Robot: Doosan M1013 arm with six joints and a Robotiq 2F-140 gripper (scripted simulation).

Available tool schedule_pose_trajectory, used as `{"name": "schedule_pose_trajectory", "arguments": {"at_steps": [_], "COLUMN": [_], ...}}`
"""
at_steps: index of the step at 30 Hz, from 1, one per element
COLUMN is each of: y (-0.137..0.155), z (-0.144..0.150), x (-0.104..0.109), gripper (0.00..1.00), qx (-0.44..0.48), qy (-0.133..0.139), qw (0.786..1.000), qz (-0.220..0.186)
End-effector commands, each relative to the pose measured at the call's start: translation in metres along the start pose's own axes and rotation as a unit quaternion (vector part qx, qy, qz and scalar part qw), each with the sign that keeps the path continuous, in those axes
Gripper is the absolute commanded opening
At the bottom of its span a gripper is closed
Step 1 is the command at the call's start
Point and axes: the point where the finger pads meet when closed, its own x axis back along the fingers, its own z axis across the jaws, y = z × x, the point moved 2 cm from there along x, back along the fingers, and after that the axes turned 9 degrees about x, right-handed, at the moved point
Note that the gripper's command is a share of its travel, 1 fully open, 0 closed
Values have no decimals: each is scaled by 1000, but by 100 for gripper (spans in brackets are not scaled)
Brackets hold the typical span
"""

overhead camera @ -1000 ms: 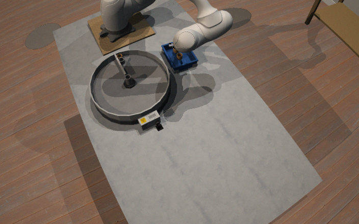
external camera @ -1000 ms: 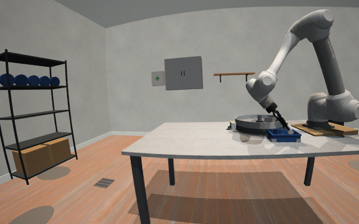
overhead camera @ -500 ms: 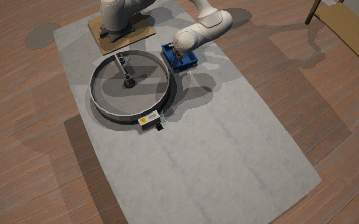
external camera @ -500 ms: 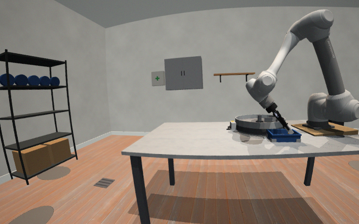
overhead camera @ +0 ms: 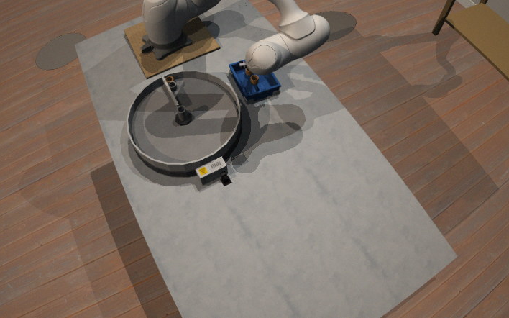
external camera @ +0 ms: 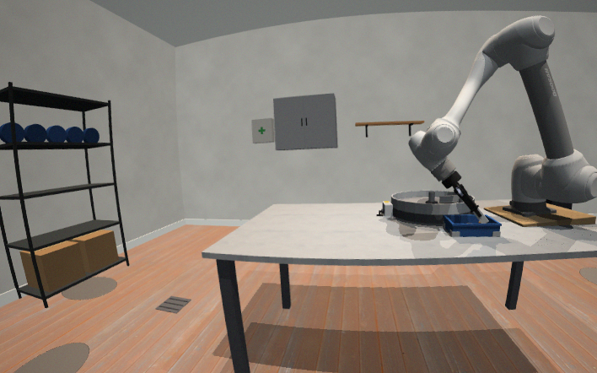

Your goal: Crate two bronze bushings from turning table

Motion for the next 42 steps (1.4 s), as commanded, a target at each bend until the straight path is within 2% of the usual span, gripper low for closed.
{"name": "schedule_pose_trajectory", "arguments": {"at_steps": [1, 42], "y": [0, 3], "z": [0, 0], "x": [0, -4], "gripper": [0, 0], "qx": [0, 0], "qy": [0, 0], "qw": [1000, 1000], "qz": [0, 0]}}
